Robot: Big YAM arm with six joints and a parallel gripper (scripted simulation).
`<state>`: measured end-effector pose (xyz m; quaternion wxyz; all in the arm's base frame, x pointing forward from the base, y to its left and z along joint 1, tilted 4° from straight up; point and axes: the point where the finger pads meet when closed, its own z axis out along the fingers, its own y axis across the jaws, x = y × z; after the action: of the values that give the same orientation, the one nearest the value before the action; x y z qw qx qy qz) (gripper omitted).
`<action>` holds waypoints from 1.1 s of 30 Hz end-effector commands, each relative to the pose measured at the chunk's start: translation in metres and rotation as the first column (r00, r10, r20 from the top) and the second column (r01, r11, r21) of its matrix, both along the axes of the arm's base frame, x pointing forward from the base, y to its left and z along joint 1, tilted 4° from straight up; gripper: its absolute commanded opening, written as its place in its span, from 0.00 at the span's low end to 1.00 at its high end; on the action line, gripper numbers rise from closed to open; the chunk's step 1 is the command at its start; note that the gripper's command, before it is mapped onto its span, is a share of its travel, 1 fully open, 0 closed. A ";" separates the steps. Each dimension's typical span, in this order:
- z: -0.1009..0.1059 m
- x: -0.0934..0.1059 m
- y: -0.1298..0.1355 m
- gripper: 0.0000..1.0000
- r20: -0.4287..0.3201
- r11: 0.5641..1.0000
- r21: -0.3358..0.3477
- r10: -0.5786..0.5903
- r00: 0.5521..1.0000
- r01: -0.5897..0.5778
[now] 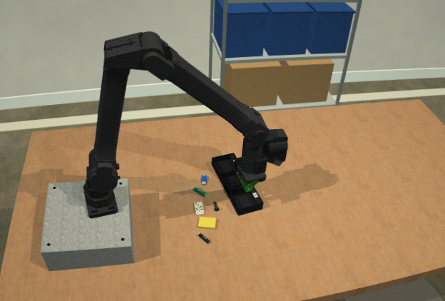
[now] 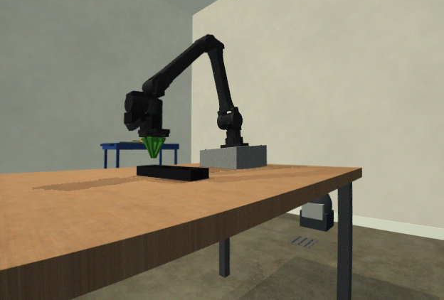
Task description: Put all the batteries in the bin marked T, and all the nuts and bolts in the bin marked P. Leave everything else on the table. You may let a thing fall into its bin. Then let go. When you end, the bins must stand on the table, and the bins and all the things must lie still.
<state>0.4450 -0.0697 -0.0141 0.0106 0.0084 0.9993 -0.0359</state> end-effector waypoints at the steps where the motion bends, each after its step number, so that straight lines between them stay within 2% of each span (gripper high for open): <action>1: 0.018 0.028 0.000 0.08 0.046 1.000 -0.007 0.016 0.999 -0.015; 8: -0.001 0.032 -0.006 0.08 0.061 1.000 -0.009 0.011 0.998 -0.010; 13: -0.028 0.008 -0.007 0.08 0.014 1.000 -0.003 0.005 1.000 -0.005; 21: -0.045 0.009 -0.007 0.08 0.014 1.000 -0.002 0.007 1.000 -0.007; 33: -0.037 0.010 -0.007 0.08 0.034 1.000 -0.005 0.008 0.999 -0.007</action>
<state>0.4535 -0.0728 -0.0551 0.0161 0.0079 0.9992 -0.0367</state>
